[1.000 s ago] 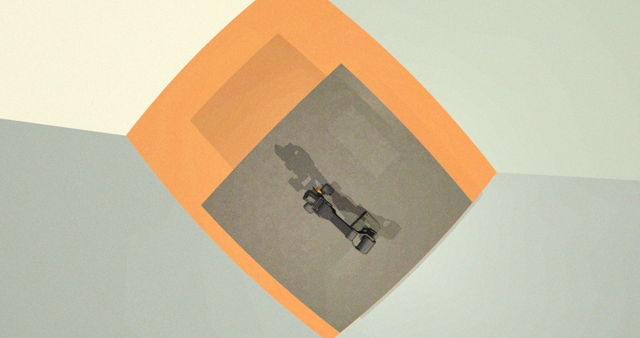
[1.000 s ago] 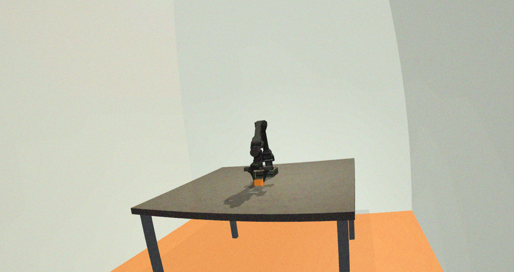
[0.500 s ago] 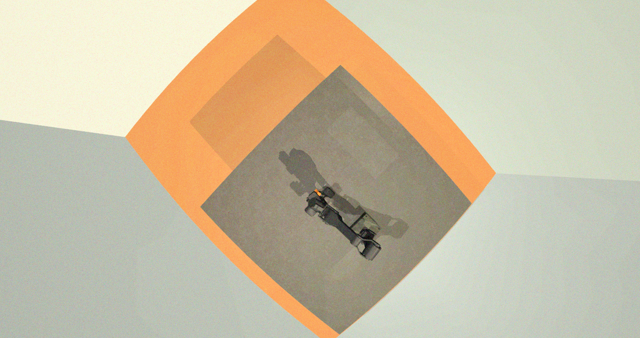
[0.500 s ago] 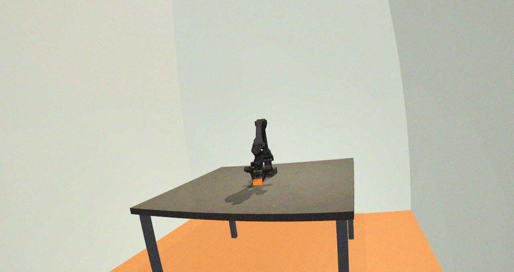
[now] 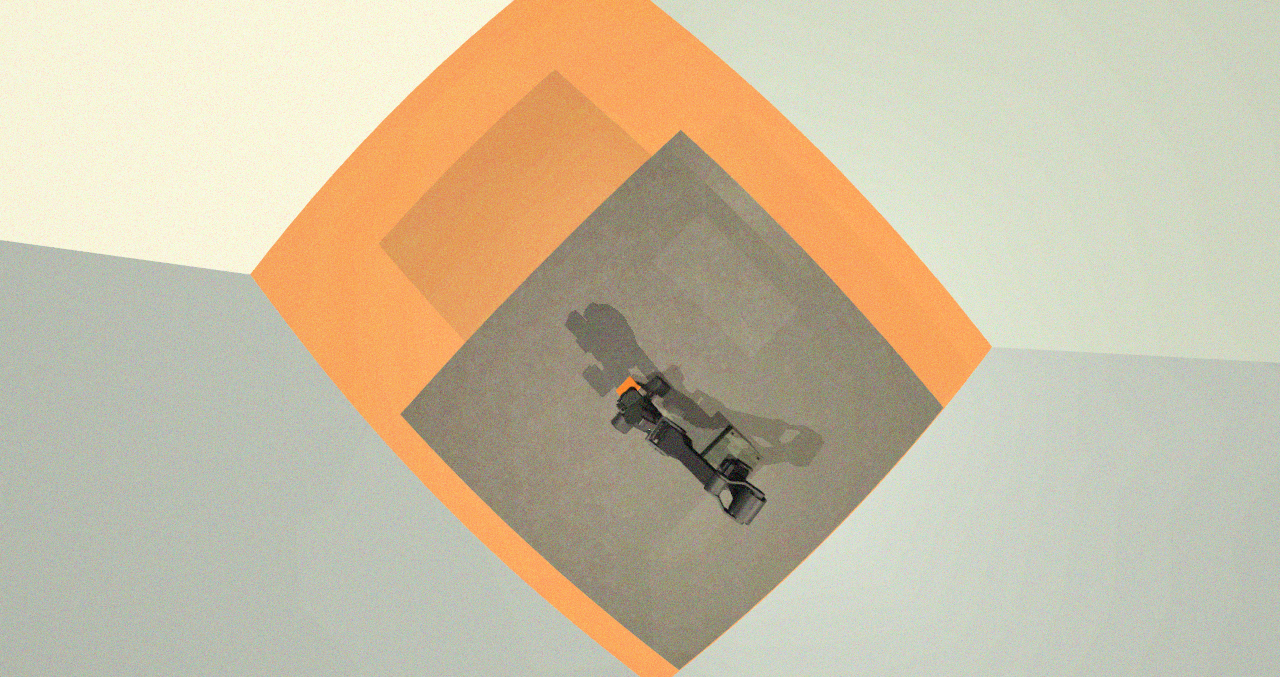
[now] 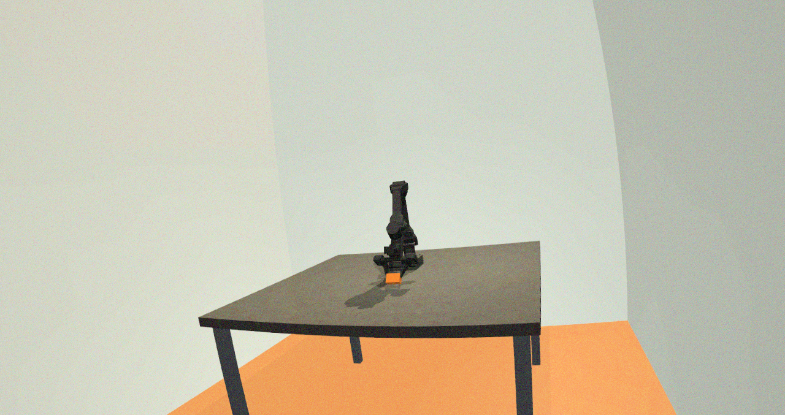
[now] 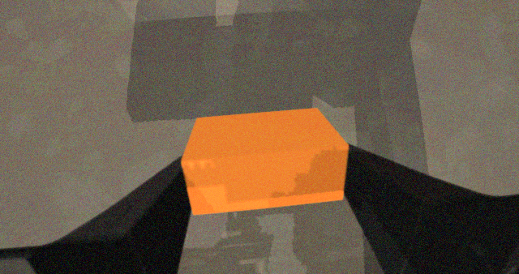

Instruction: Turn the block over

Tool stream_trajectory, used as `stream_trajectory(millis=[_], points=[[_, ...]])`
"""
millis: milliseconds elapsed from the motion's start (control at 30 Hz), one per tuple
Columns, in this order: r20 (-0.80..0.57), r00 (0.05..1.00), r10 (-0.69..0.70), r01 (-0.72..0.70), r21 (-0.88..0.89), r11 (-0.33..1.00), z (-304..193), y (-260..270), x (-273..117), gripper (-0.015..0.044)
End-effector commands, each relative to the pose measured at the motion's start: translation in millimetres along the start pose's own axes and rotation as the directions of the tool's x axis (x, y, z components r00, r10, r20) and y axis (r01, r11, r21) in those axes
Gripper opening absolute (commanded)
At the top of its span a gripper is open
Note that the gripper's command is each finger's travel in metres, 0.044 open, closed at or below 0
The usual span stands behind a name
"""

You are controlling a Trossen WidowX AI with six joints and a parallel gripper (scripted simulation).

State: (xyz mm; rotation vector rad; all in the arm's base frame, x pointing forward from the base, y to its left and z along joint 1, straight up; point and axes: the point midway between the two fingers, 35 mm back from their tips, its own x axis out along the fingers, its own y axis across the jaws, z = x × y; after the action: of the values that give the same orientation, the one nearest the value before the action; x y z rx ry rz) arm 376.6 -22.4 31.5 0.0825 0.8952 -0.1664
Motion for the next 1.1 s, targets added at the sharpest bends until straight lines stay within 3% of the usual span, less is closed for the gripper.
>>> stream_trajectory(millis=[0, 433, 1067], points=[[0.04, 0.999, -0.005, 0.005, -0.004, 1.0, -6, 0, 11, 0.0], [0.218, 0.976, -0.005, 0.007, -0.008, 1.0, -12, 1, 34, 0.0], [0.452, 0.892, -0.01, 0.011, -0.001, 1.0, -27, -2, 29, 0.0]])
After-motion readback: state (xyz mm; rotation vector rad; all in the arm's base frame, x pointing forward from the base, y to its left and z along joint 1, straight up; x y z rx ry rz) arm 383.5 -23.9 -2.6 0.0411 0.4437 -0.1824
